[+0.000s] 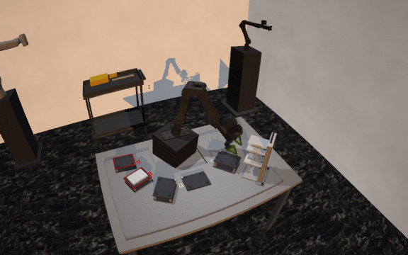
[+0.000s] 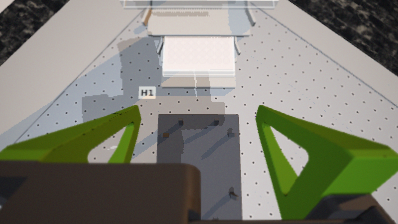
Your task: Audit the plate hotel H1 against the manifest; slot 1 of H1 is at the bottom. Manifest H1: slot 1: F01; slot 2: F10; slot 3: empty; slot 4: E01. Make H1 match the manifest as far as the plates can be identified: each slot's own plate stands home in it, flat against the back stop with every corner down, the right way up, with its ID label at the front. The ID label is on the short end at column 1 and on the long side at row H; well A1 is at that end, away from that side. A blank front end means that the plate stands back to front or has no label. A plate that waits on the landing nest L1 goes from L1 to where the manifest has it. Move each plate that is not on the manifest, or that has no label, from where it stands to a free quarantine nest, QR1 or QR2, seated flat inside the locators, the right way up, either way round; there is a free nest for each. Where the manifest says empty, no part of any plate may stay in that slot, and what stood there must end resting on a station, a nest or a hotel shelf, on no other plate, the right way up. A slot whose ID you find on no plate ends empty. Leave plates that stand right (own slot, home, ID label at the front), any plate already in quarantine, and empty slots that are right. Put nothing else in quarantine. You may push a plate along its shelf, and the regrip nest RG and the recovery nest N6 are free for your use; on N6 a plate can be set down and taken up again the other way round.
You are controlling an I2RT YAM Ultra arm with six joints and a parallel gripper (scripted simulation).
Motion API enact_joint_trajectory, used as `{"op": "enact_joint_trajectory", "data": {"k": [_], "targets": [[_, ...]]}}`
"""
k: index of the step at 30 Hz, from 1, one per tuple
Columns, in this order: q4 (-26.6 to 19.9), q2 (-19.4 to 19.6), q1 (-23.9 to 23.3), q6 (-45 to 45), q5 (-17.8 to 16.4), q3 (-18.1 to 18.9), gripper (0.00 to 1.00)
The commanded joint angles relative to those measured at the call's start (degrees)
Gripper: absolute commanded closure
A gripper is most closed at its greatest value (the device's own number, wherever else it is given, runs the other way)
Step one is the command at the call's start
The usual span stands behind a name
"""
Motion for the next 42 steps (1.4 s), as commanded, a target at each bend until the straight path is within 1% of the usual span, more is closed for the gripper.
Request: {"op": "enact_joint_trajectory", "data": {"k": [1,22,25,27,42], "targets": [[0.3,-0.4,0.0,-0.1,0.0,0.5,0.0],[0.3,-0.4,0.0,-0.1,0.0,0.5,0.0],[0.6,-1.2,0.2,0.1,0.1,-0.7,0.0],[0.6,-1.2,0.2,0.1,0.1,-0.7,0.0],[1.9,-5.6,1.2,0.7,0.9,-6.5,0.0]]}}
